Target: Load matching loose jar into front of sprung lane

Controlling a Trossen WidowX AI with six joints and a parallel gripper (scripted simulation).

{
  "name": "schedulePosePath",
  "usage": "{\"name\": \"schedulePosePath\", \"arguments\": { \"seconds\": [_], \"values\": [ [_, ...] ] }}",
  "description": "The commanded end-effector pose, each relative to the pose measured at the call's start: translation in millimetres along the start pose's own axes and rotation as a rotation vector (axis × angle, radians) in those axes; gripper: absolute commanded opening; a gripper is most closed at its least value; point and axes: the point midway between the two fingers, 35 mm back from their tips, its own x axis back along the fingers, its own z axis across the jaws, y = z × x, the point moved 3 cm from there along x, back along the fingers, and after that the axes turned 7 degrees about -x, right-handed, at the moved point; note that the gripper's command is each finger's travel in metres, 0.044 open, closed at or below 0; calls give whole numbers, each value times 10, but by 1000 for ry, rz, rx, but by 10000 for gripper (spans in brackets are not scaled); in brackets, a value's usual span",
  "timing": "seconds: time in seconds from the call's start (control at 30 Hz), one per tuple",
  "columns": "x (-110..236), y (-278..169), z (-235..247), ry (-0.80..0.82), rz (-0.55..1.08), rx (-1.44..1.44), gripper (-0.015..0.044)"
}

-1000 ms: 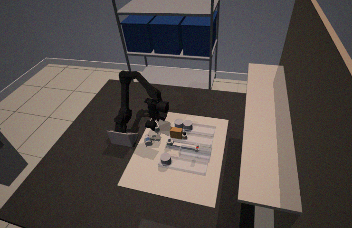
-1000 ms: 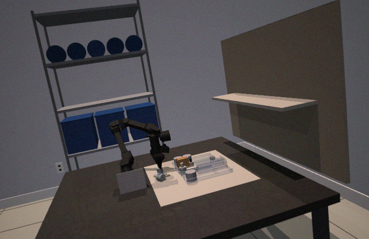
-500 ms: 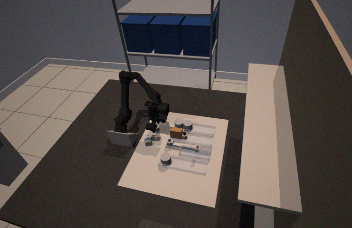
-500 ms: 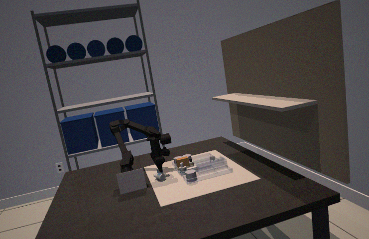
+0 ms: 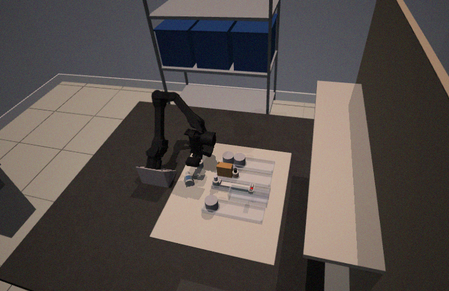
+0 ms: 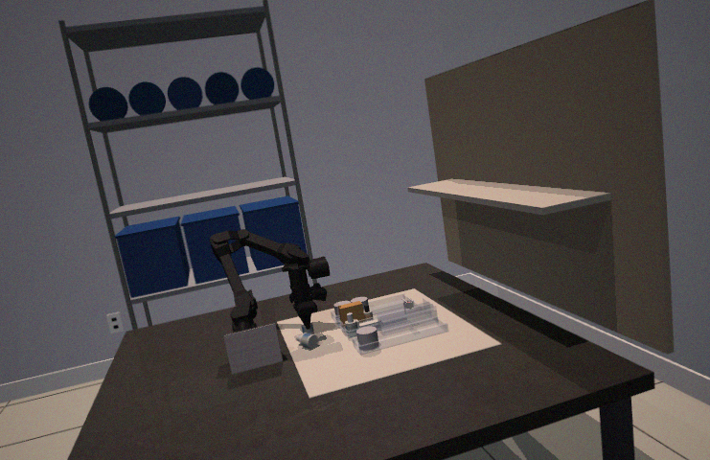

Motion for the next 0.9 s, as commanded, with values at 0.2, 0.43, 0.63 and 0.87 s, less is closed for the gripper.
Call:
{"name": "schedulePosePath", "arguments": {
  "seconds": [0.2,0.43,0.63,0.87],
  "values": [
    [248,67,6,-6,-5,-4,0],
    [580,107,10,-11,-4,-5,0],
    [874,104,23,-6,-2,-5,0],
    [1036,111,16,0,-1,-5,0]
  ]
}}
